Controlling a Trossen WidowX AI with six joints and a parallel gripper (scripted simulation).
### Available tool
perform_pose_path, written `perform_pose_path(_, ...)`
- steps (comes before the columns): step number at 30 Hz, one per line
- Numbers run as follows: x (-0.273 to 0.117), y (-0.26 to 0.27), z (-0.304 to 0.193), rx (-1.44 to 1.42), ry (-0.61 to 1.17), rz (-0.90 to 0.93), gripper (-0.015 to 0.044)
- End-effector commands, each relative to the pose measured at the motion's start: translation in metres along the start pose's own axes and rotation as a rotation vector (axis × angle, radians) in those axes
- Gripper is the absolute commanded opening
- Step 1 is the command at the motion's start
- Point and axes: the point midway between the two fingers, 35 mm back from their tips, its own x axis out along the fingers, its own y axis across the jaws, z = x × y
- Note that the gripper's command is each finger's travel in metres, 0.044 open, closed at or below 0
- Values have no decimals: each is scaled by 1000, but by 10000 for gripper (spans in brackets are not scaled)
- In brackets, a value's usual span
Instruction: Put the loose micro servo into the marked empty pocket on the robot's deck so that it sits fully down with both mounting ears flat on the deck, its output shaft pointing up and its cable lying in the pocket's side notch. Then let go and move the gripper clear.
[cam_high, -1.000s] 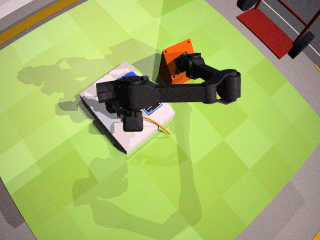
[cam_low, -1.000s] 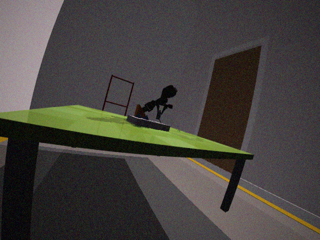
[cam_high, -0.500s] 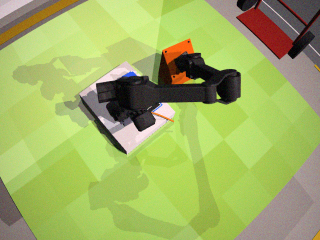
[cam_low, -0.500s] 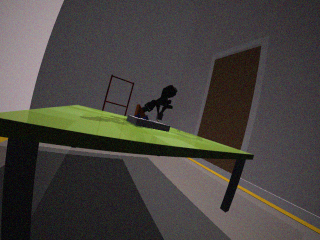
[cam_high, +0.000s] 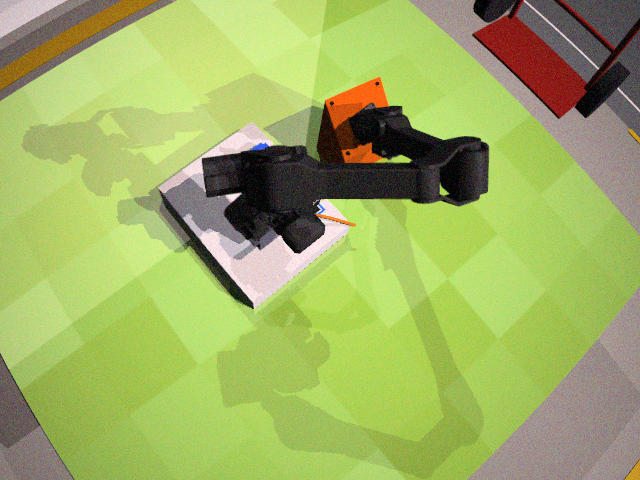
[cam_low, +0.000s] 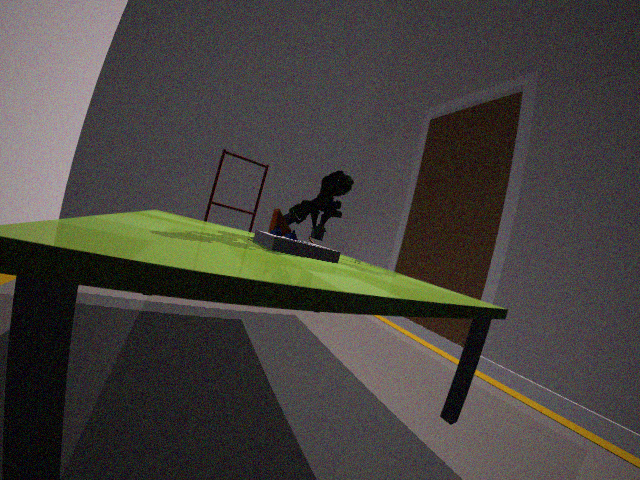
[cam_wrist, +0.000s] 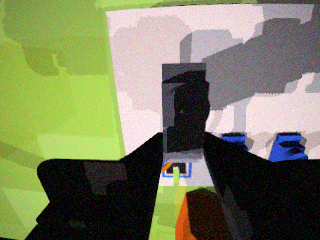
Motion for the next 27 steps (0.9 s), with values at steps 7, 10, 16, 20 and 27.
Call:
perform_pose_path(7,-2,-1,-43,-2,-3,-6,0)
perform_pose_path(10,-2,-1,-57,-1,-2,-6,0)
perform_pose_path(16,-2,-1,-86,0,-1,-6,0)
perform_pose_path(20,-1,-1,-92,1,0,-5,0)
perform_pose_path(27,7,-1,-92,1,0,-6,0)
